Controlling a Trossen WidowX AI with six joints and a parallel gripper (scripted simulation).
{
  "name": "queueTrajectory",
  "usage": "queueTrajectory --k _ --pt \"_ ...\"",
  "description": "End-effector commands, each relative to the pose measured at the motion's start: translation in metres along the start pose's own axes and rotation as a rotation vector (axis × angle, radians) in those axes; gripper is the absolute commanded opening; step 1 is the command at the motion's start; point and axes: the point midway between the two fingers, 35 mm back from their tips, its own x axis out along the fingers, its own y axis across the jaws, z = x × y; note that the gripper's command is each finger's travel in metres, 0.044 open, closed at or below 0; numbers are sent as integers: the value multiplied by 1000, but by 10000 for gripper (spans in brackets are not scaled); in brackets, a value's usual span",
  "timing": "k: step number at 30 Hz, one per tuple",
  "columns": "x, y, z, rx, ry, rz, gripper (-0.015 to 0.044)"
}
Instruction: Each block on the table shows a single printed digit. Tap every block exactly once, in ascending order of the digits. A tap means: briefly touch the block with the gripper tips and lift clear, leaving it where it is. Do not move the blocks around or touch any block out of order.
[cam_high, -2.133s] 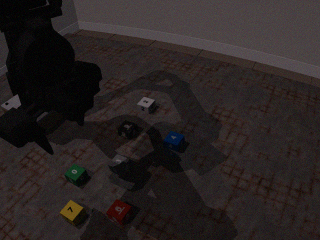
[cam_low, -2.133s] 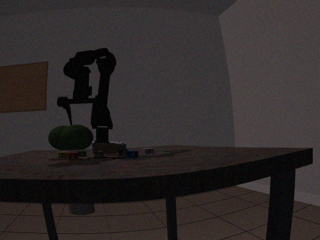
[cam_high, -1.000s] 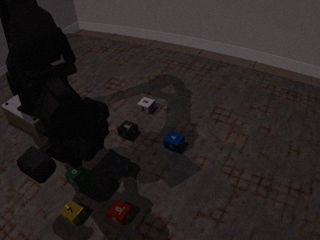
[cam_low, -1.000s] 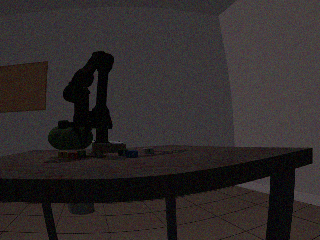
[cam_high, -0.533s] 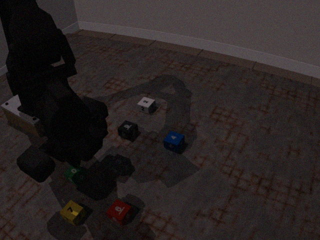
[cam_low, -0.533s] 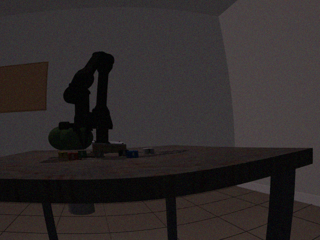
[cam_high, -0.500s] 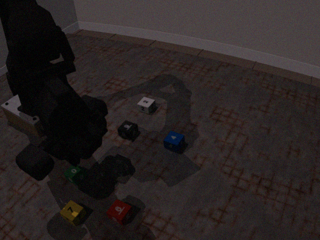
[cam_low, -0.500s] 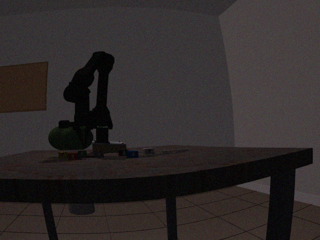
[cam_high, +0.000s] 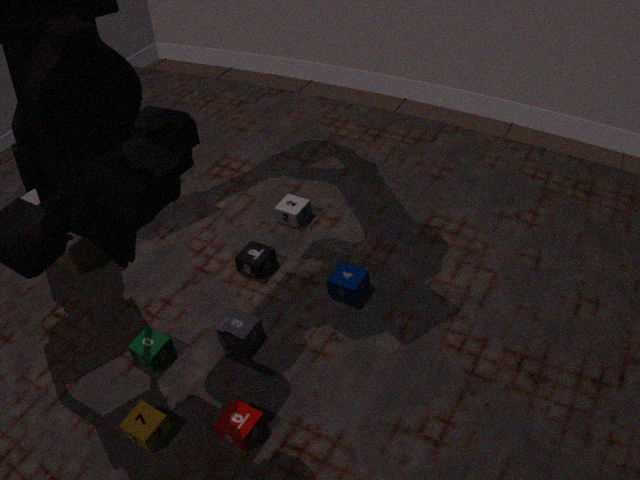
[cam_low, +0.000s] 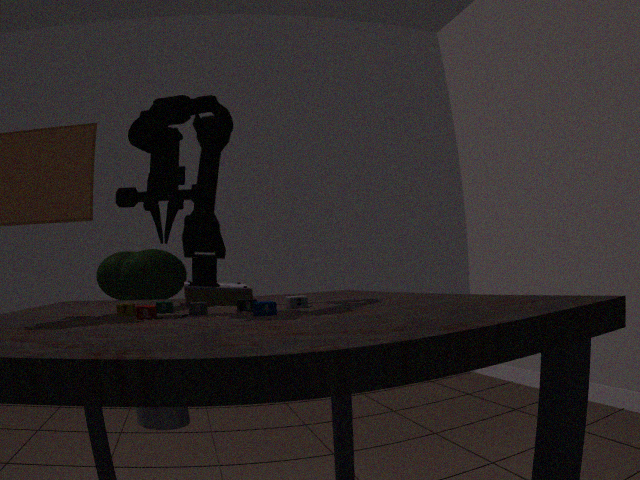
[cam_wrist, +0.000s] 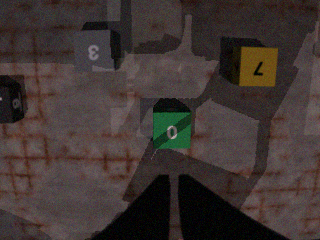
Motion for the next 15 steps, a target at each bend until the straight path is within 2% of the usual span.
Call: queueTrajectory --k 1,8,15 --pt "-3 7 2 -2 12 9 20" --pt "-3 83 28 -2 14 11 20" --pt "-5 169 28 -1 12 20 20"
